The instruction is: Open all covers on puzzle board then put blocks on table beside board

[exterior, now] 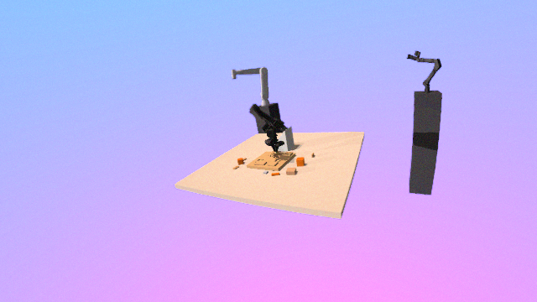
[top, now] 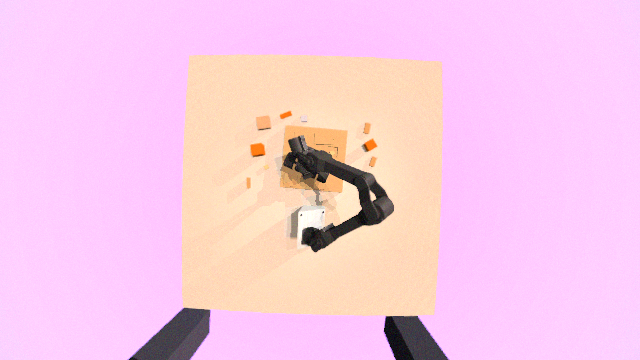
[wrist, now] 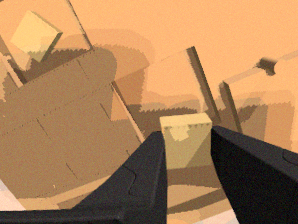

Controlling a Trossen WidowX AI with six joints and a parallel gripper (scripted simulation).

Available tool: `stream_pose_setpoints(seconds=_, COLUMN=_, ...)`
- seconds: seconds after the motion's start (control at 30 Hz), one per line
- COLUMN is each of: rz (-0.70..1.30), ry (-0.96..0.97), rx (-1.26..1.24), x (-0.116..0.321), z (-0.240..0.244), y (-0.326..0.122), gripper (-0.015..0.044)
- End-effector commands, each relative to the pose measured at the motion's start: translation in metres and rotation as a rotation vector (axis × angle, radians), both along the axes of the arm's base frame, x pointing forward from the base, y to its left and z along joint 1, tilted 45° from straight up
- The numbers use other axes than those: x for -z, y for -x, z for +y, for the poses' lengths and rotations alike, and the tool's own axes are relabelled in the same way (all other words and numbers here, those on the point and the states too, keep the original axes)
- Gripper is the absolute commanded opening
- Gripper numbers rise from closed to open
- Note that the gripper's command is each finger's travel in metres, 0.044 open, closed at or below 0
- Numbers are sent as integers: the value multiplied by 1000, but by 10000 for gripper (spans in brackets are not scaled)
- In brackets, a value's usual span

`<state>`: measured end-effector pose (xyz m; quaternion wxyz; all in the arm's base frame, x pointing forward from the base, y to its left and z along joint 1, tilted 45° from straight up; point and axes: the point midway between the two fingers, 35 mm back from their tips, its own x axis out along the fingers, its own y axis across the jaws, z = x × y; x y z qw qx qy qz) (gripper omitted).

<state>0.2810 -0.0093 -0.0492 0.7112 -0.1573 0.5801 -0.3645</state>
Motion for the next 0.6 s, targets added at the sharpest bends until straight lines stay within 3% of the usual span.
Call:
stream_pose_setpoints(seconds=0.0, rz=-8, ry=-9, rx=3, x=-6, z=8, y=-2, gripper=80)
stream_pose_setpoints(seconds=0.57, rz=-7, ry=-11, rx=2, x=-31, z=36, y=1, gripper=80)
